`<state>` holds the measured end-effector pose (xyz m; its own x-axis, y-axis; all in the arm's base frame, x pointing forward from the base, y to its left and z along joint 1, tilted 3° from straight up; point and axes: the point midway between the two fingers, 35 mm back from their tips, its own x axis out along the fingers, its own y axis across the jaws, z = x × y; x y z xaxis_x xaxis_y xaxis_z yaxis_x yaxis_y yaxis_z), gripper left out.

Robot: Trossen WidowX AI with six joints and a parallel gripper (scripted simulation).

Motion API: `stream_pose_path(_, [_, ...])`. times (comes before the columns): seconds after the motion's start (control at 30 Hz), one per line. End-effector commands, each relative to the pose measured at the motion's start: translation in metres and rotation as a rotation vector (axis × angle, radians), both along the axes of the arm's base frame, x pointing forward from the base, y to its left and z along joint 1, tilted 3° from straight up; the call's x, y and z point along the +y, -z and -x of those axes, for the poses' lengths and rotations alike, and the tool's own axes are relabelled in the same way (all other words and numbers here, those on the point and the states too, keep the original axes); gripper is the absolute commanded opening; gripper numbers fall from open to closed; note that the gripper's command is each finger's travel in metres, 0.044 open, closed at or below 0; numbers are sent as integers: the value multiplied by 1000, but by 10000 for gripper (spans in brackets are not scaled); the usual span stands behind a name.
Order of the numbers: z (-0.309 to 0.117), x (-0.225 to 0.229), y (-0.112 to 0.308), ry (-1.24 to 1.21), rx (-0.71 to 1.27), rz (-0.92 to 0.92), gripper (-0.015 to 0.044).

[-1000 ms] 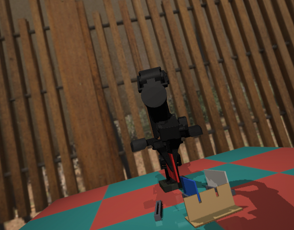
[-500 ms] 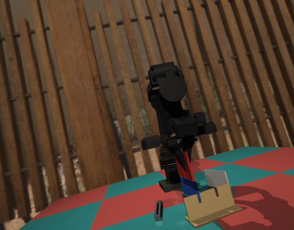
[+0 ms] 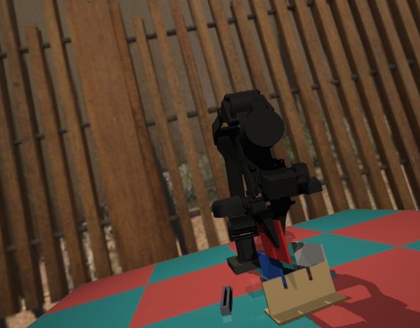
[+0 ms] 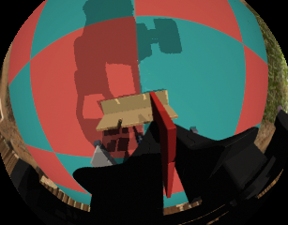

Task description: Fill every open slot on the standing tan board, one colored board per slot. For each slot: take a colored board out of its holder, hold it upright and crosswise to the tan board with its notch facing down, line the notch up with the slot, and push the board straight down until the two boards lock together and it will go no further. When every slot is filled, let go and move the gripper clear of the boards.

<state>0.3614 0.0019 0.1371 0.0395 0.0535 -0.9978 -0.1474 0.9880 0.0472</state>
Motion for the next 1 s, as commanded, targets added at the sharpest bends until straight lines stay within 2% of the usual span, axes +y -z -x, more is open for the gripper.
stream_pose_path(0.0, [1, 1, 10, 5, 12, -4, 0])
stream_pose_path(0.97, [1, 1, 15, 5, 12, -4, 0])
